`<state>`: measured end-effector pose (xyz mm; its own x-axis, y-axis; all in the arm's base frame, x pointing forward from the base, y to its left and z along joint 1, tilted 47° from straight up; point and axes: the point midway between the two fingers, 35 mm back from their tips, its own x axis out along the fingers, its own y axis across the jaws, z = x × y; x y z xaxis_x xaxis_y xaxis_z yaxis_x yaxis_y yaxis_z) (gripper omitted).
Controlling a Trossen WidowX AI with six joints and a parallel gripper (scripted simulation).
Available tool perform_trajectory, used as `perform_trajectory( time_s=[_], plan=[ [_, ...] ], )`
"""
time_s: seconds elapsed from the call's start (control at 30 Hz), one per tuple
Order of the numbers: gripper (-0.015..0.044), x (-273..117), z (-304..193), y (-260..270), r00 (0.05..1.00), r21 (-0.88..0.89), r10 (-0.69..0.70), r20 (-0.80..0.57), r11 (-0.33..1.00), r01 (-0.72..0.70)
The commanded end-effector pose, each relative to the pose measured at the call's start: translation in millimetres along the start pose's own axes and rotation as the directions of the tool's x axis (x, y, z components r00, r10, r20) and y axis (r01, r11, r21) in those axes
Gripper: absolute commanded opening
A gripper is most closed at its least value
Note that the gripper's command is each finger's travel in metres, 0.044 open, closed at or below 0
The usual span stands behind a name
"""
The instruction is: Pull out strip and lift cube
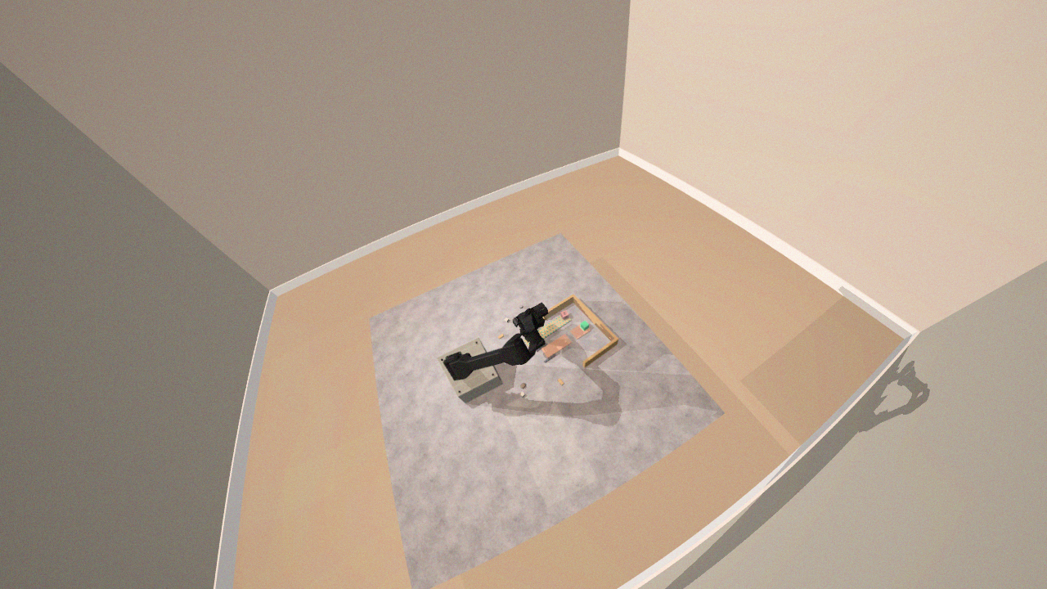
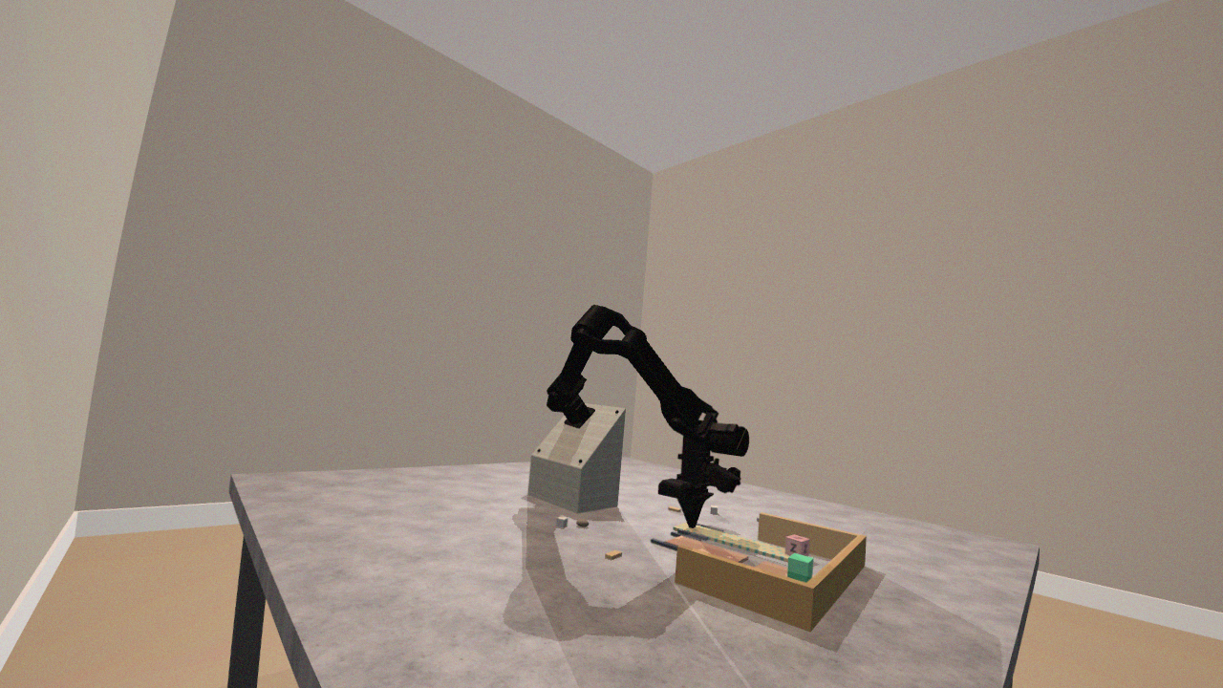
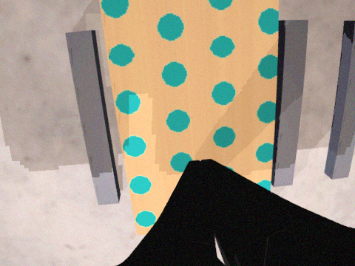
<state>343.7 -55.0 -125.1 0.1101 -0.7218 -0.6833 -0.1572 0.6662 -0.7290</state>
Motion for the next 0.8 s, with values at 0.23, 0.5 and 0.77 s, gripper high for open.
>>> perform_trajectory(
  time_s=[0.23,0.5,0.77],
  plan=[
    [0.0000,4,-24,0,1.000,-0.014,-0.001,-0.018,1.000,0.000],
    [0.0000,4,-36,1,1.000,-0.014,-0.001,-0.018,1.000,0.000],
    [0.0000,4,-48,1,1.000,-0.015,-0.001,-0.019,1.000,0.000]
  ],
)
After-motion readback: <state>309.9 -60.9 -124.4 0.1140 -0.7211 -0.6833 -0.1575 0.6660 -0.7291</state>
